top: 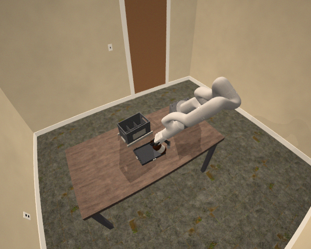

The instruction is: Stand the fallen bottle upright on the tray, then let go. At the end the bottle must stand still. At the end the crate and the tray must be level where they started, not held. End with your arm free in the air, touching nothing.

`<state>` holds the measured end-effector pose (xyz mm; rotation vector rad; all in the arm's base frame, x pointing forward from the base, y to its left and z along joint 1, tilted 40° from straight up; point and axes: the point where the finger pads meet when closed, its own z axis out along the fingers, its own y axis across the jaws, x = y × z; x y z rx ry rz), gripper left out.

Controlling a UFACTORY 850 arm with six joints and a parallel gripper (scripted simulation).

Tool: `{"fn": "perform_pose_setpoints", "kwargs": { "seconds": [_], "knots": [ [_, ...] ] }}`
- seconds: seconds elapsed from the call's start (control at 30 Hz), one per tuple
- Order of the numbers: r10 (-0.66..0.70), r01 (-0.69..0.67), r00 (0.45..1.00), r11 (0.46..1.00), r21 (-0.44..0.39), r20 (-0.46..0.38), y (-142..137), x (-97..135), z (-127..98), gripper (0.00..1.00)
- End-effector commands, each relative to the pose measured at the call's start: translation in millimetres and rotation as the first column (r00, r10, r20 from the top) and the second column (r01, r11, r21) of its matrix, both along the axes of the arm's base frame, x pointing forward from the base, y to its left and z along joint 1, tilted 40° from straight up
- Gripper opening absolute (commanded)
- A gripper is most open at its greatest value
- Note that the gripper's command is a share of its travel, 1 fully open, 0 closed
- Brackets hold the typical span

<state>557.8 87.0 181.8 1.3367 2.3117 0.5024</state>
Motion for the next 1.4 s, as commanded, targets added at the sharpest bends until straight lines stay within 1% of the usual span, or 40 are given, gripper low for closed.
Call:
{"fn": "perform_pose_setpoints", "kwargs": {
  "seconds": [0.0,0.27,0.53,1.37],
  "knots": [
    [-0.029,0.030,0.999,0.999,-0.045,0.030,-0.1,0.9,1.0,0.00],
    [-0.056,0.060,0.997,0.994,-0.093,0.043,-4.2,-2.1,0.0,0.00],
    [-0.067,0.072,0.997,0.991,-0.114,0.043,-6.5,-4.3,-0.8,0.00],
    [-0.072,0.078,0.996,0.990,-0.122,0.048,-6.5,-4.4,-0.9,0.00]
  ]
}}
